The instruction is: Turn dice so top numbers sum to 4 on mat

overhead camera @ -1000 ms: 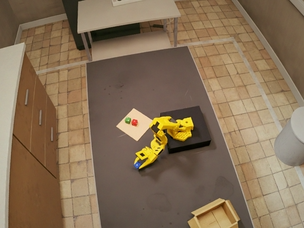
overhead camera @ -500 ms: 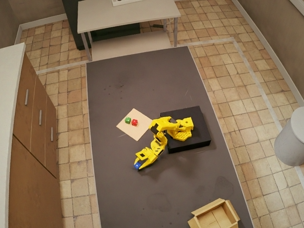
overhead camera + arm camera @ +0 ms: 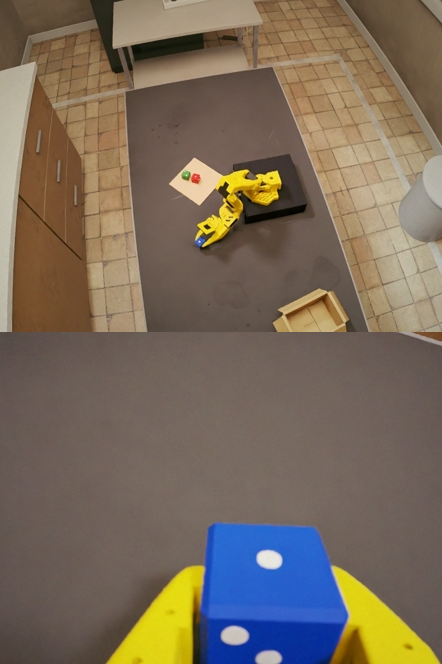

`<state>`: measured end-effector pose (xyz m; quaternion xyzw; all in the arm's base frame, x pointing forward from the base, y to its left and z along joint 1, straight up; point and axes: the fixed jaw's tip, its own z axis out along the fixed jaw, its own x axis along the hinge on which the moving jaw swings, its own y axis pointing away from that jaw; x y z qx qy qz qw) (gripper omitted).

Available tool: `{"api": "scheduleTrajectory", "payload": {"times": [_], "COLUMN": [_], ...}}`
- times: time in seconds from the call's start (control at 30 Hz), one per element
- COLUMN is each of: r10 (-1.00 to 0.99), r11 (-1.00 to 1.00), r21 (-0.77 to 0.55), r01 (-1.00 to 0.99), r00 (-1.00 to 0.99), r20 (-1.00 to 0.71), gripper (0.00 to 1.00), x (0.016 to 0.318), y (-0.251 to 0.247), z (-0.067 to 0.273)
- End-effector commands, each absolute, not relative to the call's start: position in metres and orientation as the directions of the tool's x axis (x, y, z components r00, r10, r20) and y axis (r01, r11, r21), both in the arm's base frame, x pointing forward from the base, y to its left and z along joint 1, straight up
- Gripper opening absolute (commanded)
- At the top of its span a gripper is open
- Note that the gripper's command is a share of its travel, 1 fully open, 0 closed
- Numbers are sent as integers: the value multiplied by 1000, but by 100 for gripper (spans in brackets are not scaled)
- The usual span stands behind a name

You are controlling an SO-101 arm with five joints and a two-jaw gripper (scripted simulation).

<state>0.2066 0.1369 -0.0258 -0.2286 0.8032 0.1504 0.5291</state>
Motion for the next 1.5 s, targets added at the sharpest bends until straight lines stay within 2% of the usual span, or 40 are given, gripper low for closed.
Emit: {"api": "scheduleTrajectory", "payload": {"times": [0.0,1.47], "r10": [-198,-198], "r11": [849,849], "r21": [11,10], "r01": [-528,-528], "r00": [-337,-337], "r20": [-920,-920], "gripper": [0,0], "x": [206,205], "y": [138,138], "z": [-27,-43]}}
